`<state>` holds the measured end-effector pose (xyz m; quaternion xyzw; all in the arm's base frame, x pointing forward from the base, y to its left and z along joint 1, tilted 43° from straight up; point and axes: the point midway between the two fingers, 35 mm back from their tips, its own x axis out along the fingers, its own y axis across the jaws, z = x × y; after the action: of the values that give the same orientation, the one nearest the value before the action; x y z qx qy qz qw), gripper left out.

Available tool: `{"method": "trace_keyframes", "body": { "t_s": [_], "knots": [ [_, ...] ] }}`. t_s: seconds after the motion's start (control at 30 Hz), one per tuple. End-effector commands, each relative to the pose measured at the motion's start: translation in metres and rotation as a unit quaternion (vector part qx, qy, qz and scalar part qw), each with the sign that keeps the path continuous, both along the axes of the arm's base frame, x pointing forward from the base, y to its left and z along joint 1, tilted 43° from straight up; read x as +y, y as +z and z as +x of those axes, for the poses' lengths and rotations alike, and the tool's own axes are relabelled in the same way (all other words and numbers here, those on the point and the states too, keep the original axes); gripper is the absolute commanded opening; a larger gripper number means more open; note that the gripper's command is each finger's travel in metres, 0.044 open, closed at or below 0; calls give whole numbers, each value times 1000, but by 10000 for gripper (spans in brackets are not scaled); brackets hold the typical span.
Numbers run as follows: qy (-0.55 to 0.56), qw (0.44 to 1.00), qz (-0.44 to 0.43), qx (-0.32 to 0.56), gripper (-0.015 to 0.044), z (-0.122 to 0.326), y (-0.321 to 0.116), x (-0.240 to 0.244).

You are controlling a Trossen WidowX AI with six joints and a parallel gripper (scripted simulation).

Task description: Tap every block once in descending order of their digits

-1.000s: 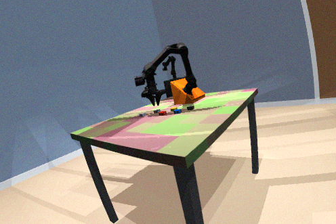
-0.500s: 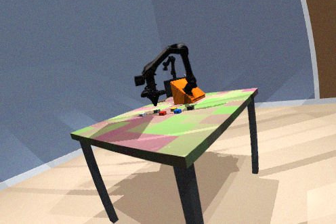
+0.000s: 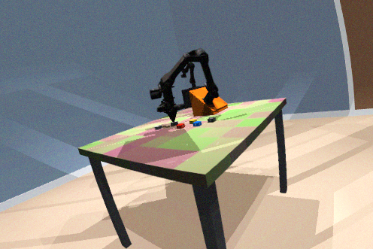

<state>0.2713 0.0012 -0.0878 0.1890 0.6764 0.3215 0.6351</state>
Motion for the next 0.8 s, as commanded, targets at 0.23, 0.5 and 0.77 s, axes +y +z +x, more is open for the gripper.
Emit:
{"method": "trace_keyframes", "body": {
  "t_s": [0.23, 0.5, 0.77],
  "knots": [
    [-3, 1000, 2, 6, 20, 0, 16, -14],
    [-4, 1000, 1, 6, 20, 8, 47, -44],
    [-4, 1000, 1, 7, 20, 10, 85, -65]
  ]
}}
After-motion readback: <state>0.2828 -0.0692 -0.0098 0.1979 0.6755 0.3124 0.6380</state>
